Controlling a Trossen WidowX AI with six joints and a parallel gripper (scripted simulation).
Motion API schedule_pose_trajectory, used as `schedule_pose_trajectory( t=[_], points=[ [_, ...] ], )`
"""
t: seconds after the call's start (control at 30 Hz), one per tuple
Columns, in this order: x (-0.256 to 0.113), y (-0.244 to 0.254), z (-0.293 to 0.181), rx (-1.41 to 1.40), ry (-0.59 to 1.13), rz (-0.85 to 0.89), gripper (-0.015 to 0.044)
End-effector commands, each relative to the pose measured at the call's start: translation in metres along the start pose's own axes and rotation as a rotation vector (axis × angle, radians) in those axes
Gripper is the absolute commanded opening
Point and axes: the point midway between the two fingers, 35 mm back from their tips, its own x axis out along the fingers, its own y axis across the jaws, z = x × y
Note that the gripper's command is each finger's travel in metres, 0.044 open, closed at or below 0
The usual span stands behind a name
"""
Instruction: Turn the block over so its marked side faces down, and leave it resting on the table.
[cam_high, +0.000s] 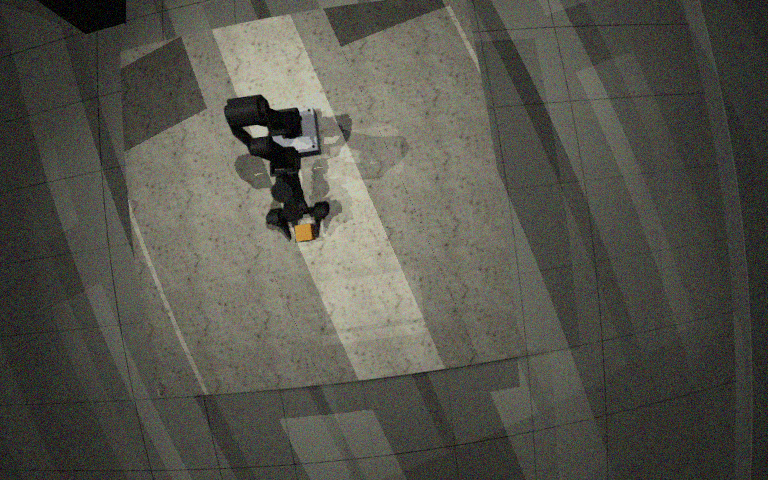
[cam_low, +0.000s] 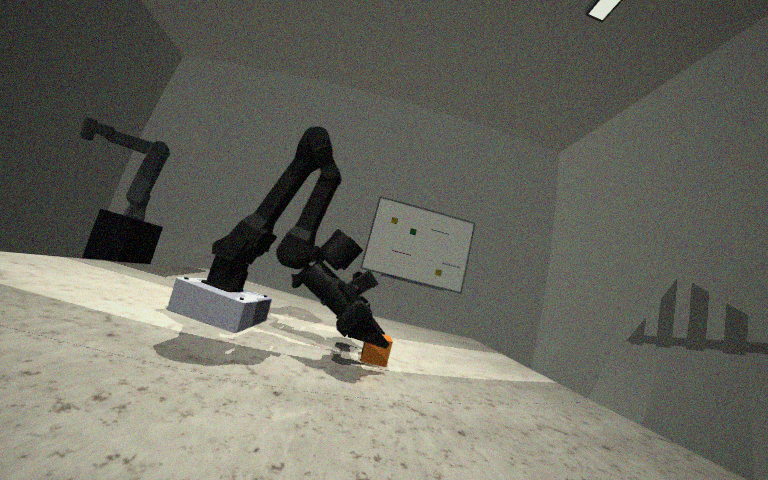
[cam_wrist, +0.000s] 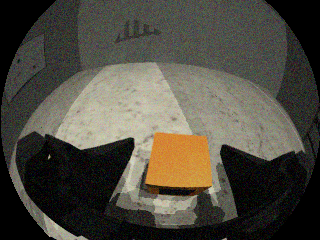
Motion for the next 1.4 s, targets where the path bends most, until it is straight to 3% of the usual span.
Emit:
schedule_pose_trajectory(
  t=[0.0, 0.83, 1.07, 1.37],
  points=[
    [0.0, 0.0, 0.0, 0.004, -0.002, 0.002, 0.044],
    [0.001, 0.0, 0.0, 0.004, 0.004, 0.002, 0.044],
    [0.012, -0.001, 0.014, 0.003, 0.217, 0.0, 0.044],
    [-0.027, -0.001, 0.057, 0.0, 0.429, 0.002, 0.044]
  ],
)
